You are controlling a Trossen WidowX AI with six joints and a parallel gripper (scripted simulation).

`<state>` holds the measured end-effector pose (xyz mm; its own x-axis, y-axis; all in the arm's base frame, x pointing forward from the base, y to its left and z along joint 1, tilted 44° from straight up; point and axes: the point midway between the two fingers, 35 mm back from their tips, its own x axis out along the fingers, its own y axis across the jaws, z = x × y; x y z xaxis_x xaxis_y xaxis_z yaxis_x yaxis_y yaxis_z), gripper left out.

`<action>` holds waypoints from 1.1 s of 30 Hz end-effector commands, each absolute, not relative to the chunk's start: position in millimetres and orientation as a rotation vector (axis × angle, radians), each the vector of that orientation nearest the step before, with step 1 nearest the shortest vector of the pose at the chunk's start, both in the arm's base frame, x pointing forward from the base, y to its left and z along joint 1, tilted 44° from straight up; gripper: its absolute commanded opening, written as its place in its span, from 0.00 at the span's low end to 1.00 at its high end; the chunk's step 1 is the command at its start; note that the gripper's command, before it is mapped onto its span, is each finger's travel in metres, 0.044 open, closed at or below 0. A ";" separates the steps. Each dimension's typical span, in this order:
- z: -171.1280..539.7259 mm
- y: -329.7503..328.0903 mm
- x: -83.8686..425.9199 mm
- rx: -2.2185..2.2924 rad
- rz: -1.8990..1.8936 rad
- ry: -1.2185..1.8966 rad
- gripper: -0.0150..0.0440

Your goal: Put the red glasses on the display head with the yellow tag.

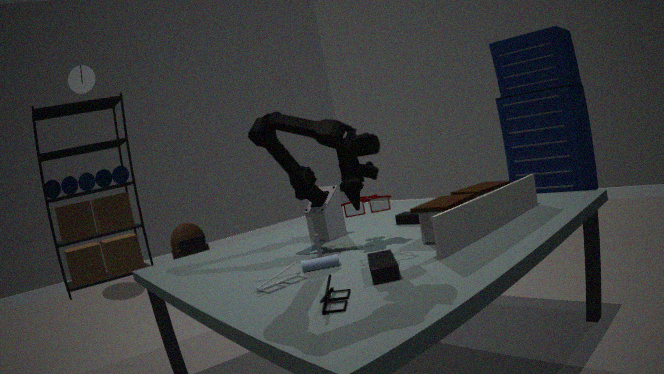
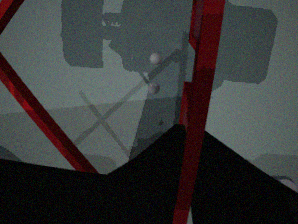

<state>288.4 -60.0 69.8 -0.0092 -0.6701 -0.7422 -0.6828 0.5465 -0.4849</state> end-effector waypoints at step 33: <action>214.4 -204.8 234.5 -0.510 -0.683 1.440 0.25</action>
<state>236.2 -203.7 212.1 -0.0031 -0.6971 -0.7170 0.0988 0.7132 -0.6939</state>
